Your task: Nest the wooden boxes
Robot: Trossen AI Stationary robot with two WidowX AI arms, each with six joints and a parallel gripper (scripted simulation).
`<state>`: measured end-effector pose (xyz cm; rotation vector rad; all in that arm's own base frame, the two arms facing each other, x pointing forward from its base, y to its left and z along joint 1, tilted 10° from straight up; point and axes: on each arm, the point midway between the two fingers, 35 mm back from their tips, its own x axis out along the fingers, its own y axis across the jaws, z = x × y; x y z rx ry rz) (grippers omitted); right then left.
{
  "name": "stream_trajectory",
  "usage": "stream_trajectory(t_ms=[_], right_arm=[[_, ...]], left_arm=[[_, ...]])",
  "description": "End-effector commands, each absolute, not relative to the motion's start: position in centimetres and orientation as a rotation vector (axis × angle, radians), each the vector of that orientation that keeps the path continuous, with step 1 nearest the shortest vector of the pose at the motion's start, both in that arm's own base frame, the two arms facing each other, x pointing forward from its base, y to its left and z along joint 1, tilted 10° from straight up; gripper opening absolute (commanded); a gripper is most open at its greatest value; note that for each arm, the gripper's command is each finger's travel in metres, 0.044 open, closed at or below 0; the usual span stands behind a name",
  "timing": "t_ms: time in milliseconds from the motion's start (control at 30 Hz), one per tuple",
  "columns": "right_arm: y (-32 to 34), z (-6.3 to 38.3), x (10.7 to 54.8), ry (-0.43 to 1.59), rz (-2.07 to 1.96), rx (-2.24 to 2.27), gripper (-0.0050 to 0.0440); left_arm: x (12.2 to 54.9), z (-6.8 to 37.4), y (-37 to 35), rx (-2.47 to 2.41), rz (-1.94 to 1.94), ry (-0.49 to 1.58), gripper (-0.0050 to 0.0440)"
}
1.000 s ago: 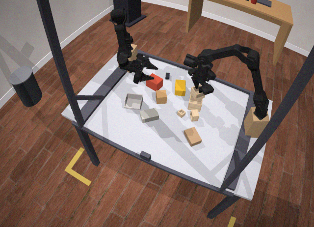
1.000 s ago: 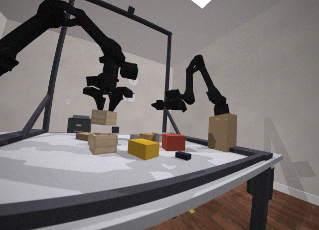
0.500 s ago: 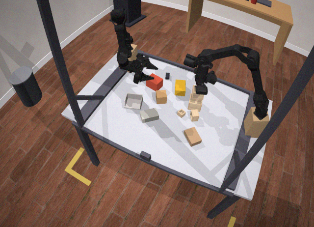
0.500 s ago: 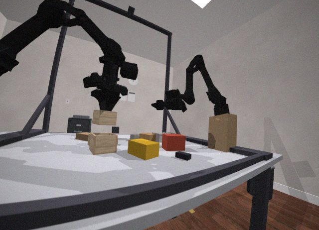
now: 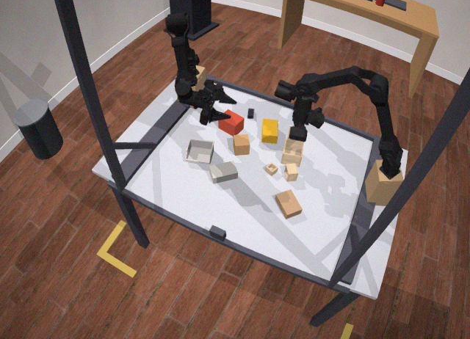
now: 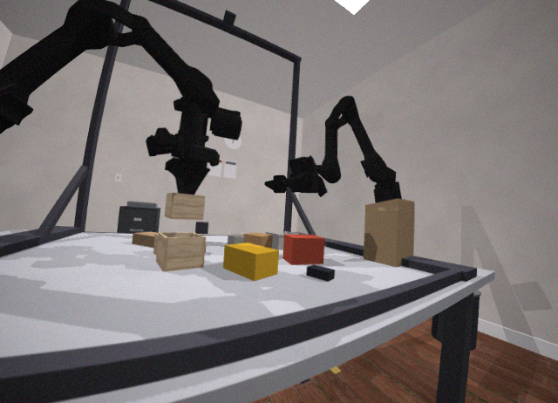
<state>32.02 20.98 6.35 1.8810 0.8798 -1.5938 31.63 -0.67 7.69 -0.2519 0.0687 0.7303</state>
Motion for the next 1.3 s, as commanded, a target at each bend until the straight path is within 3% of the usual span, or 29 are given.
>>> stream_trajectory(t_ms=[0, 467, 1267], right_arm=[[21.0, 5.8, 32.1, 0.872, -1.596, 1.889, 0.0265], [21.4, 3.3, 32.3, 0.873, -1.595, 1.887, 0.0265], [21.4, 2.9, 32.3, 0.873, -1.594, 1.887, 0.0265]], left_arm=[[31.6, 7.9, -0.7, -0.255, 0.732, 0.061, 0.0400], [31.6, 7.9, -0.7, -0.255, 0.732, 0.061, 0.0400], [31.6, 7.9, -0.7, -0.255, 0.732, 0.061, 0.0400]])
